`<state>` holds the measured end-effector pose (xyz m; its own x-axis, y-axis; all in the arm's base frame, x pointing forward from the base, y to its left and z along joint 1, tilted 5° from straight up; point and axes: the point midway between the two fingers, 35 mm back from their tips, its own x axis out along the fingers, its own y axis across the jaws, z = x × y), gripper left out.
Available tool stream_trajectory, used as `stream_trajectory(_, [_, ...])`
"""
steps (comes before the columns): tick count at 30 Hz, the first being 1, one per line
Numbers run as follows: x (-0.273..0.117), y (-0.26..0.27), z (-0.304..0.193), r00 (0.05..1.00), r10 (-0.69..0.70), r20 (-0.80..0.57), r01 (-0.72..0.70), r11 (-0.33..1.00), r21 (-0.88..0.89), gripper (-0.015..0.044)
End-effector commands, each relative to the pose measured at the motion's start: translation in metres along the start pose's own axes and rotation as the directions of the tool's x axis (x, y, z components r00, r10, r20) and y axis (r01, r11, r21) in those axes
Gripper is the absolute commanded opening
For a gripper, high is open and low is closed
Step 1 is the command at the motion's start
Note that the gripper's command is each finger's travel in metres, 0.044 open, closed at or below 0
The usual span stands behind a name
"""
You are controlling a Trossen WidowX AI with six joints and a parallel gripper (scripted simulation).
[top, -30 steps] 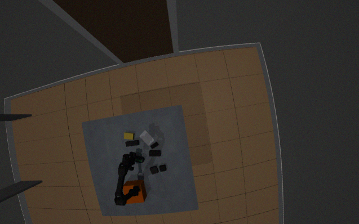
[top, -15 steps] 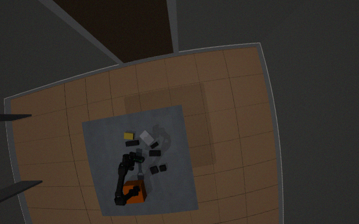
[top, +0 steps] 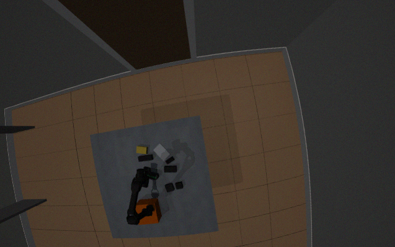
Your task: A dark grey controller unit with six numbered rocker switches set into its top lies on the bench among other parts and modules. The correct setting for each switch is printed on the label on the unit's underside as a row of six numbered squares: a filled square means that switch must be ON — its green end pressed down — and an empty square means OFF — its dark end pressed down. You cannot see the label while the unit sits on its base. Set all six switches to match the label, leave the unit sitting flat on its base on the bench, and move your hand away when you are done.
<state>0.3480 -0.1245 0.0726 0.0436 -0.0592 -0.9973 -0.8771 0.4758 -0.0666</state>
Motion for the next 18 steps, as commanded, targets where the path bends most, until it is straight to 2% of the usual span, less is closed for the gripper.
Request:
stream_trajectory(1, [0.024,-0.006,-0.019,0.993,0.119,-0.003,-0.119,0.993,0.004,0.0256])
stream_trajectory(6, [0.048,-0.010,-0.042,0.969,0.246,0.010,-0.246,0.969,0.003,0.0125])
stream_trajectory(11, [0.049,-0.010,-0.043,0.968,0.250,0.010,-0.250,0.968,0.003,0.0000])
stream_trajectory(18, [0.049,-0.010,-0.043,0.968,0.250,0.010,-0.250,0.968,0.003,0.0000])
